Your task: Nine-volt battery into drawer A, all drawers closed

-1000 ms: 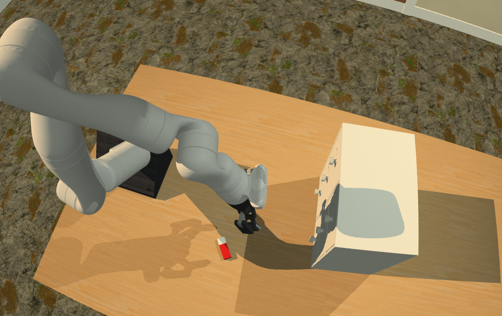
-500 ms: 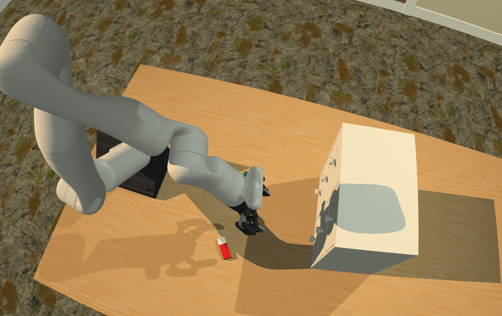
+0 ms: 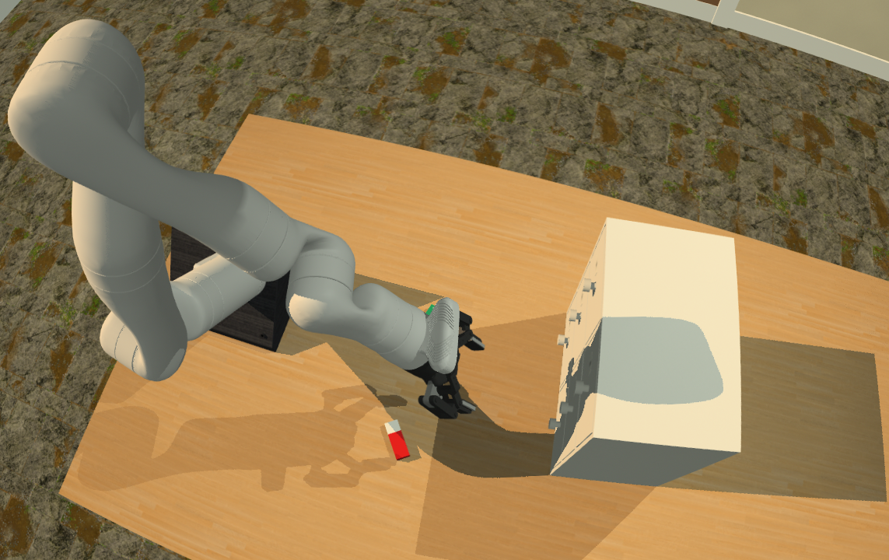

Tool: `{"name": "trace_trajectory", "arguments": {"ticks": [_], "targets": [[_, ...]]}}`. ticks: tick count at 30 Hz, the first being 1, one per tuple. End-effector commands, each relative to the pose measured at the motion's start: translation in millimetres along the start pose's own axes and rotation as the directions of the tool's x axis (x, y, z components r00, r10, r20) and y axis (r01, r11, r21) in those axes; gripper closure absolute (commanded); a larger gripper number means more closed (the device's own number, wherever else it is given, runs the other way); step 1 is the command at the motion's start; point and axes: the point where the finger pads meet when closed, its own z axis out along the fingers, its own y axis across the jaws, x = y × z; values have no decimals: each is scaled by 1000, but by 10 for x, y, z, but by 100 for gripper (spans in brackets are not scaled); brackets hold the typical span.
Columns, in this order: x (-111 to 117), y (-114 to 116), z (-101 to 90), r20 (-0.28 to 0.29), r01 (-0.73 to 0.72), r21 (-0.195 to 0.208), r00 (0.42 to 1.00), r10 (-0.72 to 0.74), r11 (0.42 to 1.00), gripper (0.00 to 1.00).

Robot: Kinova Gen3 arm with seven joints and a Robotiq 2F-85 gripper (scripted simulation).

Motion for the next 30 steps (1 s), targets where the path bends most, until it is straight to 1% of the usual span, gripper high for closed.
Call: {"name": "trace_trajectory", "arguments": {"ticks": [1,4,6,21,23,30], "targets": [[-52,27,47,-6,2,-8,1000,-2,1000,0],[-49,27,80,-28,2,-8,1000,-2,1000,0],[-49,27,80,-28,2,-8,1000,-2,1000,0],[-36,29,220,-124,2,-8,992,-3,1000,0],[-36,29,220,-124,2,-8,992,-3,1000,0],[-30,30,275,-161,2,-8,987,-3,1000,0]]}}
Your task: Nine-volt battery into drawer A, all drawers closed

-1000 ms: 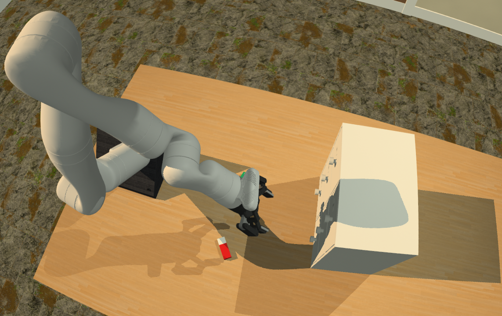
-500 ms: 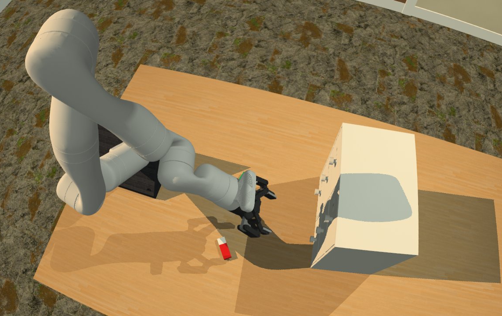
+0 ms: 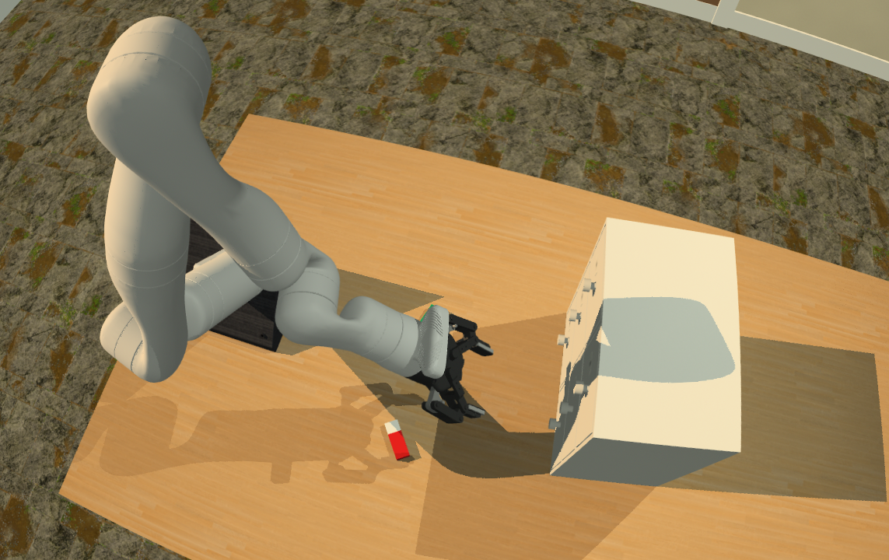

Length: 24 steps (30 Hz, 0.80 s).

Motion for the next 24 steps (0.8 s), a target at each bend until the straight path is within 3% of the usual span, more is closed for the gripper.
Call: {"name": "trace_trajectory", "arguments": {"ticks": [1,24], "targets": [[-56,31,40,-1,3,-8,1000,-3,1000,0],[-65,31,157,-82,3,-8,997,-4,1000,0]]}}
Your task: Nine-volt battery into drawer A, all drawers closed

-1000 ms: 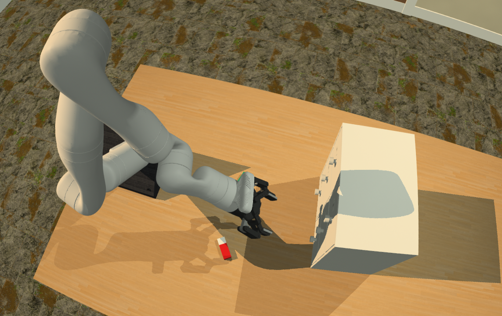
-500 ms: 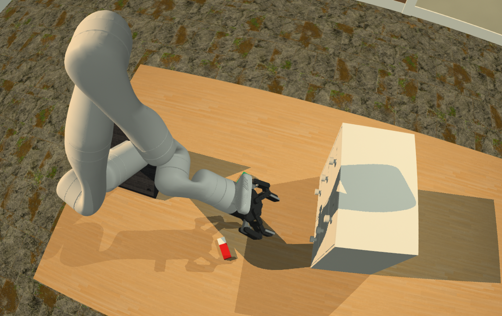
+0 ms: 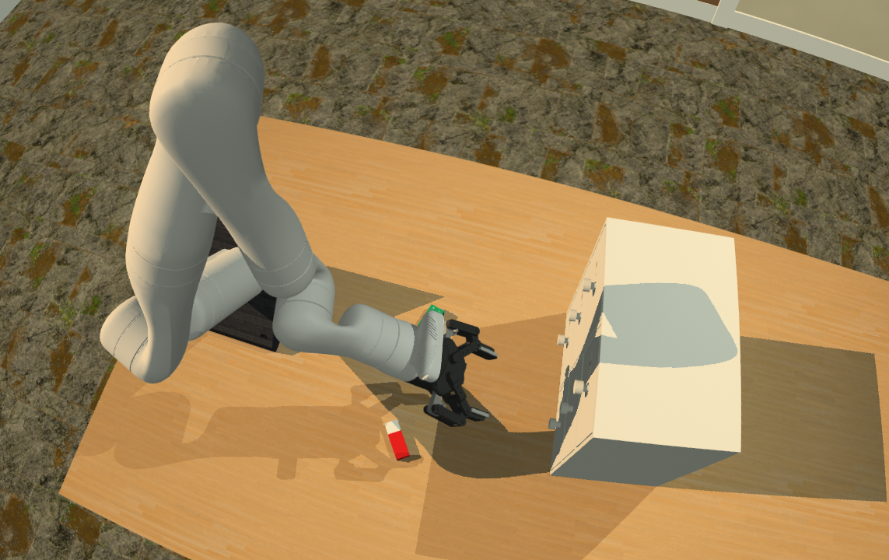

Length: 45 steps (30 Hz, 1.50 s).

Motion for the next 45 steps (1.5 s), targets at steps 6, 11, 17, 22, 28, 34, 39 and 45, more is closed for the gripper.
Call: {"name": "trace_trajectory", "arguments": {"ticks": [6,11,17,22,28,34,39,45], "targets": [[-44,23,37,-6,3,-6,1000,-3,1000,0],[-46,23,53,-17,3,-6,1000,-3,1000,0],[-48,23,66,-27,3,-6,1000,-3,1000,0],[-49,22,71,-30,3,-6,1000,-3,1000,0],[-51,22,77,-35,3,-6,999,-3,1000,0],[-52,21,81,-38,3,-5,999,-3,1000,0],[-52,21,82,-38,3,-5,999,-3,1000,0],[-52,21,82,-39,3,-5,999,-3,1000,0]]}}
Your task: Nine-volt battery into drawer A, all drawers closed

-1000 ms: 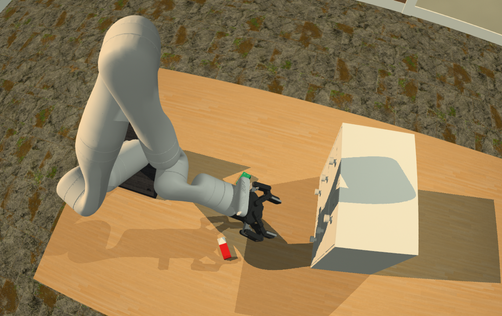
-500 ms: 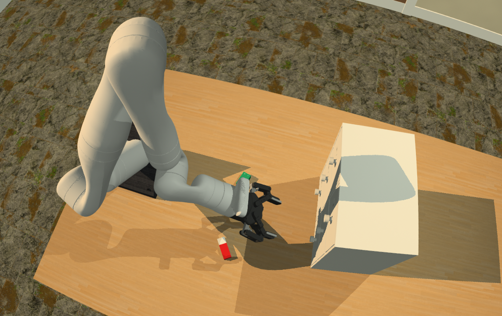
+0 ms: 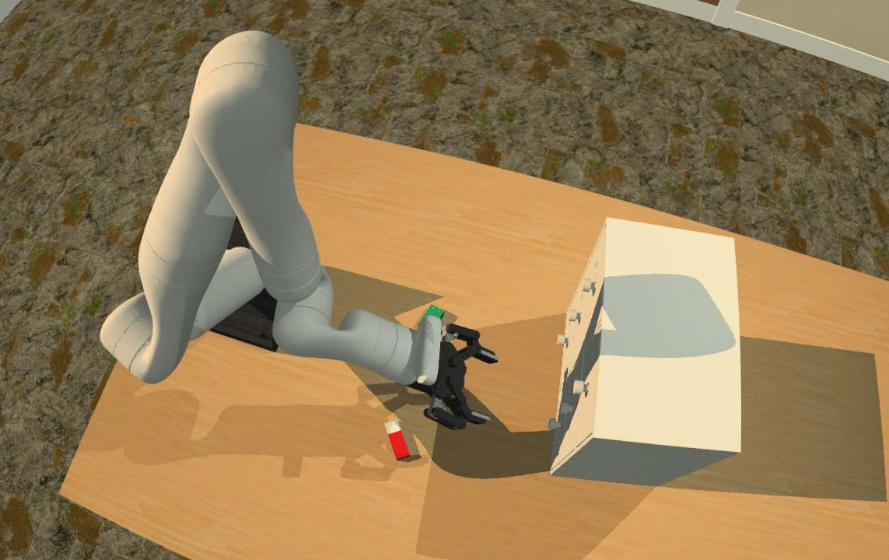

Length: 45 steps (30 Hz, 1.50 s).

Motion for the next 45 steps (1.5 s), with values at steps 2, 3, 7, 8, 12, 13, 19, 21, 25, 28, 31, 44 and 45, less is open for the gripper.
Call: {"name": "trace_trajectory", "arguments": {"ticks": [2,3,7,8,12,13,19,21,25,28,31,44,45], "targets": [[5,-1,-1,-1,0,0,1000,0,1000,0],[4,-1,0,-1,0,0,1000,0,1000,0],[-53,-1,48,12,1,-1,1000,-1,1000,0],[-53,-1,48,12,1,-1,1000,-1,1000,0],[-155,-1,134,28,2,-4,1000,-2,1000,0],[-182,-1,156,28,2,-5,1000,-1,1000,0],[-362,-1,308,28,2,-6,1000,-1,1000,0],[-418,-1,355,28,2,-6,1000,-1,1000,0],[-481,-1,408,28,2,-6,1000,-1,1000,0],[-500,-1,424,27,2,-6,1000,-1,1000,0],[-506,-1,429,27,1,-6,1000,-1,1000,0],[-506,-1,429,27,1,-6,1000,-1,1000,0],[-506,-1,429,27,1,-6,1000,-1,1000,0]]}}
